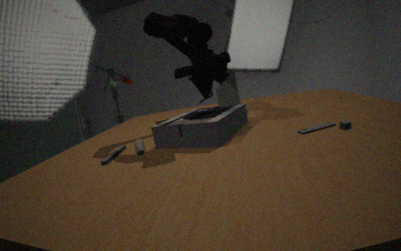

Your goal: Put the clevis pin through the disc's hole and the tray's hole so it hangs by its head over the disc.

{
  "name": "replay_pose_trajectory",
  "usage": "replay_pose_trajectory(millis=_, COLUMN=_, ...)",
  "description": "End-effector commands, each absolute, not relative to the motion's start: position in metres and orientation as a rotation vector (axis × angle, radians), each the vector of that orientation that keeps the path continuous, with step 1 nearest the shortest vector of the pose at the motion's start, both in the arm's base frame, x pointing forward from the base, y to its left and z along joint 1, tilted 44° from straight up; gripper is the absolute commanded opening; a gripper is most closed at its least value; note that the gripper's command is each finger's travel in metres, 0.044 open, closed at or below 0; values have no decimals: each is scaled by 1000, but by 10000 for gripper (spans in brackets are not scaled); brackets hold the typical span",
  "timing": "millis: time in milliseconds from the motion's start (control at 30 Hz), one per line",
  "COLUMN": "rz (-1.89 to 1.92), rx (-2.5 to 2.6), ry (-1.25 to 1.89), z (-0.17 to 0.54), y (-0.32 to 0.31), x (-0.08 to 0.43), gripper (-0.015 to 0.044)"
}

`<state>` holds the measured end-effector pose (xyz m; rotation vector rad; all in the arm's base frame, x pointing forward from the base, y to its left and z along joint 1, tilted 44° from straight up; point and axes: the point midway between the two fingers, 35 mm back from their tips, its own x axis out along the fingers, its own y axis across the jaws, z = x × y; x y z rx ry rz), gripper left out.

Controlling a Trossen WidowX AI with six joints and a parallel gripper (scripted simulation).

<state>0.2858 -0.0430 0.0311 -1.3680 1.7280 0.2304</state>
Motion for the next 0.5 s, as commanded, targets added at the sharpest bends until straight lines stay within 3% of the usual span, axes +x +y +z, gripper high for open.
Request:
replay_pose_trajectory(millis=0, rz=227, rx=-1358, ry=1719, z=33, y=-43, x=285, gripper=0)
replay_pose_trajectory(millis=467, rz=390, rx=-1273, ry=1519, z=35, y=-44, x=283, gripper=0)
